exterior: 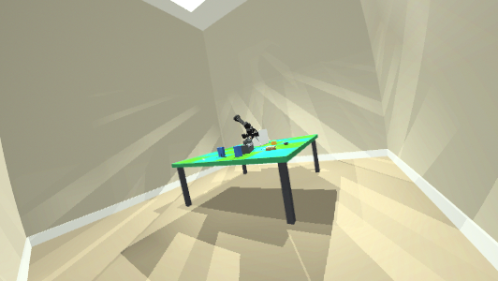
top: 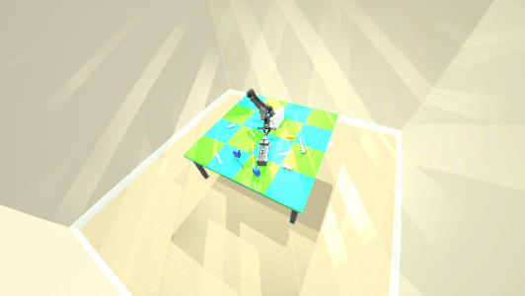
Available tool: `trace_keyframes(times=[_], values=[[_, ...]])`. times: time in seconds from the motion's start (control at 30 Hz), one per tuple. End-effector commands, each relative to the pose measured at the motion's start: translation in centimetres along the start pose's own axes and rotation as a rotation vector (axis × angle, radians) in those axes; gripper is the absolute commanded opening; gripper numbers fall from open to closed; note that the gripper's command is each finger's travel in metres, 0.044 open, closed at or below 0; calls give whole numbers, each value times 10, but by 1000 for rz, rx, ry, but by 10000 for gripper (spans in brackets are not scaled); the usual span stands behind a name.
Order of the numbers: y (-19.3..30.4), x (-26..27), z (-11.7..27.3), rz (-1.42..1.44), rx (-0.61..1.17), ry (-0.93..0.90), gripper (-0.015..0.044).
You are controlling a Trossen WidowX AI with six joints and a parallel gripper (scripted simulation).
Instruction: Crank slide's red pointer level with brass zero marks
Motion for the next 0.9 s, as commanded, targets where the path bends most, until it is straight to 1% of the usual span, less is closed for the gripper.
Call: trace_keyframes(times=[0.0, 0.87], values=[[1, 7, -3, 7, -4, -23, 0], [13, 21, -17, 8, -4, -23, 0]])
Point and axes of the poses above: the point midway between the two fingers, 35 mm back from their tips, its own z axis back along the fingers, its own x axis across the jaws, y = z × x, the point moved 6 cm from there along z, back along the fingers, and after that the axes turned 13 degrees about z, right-handed, at the moved point
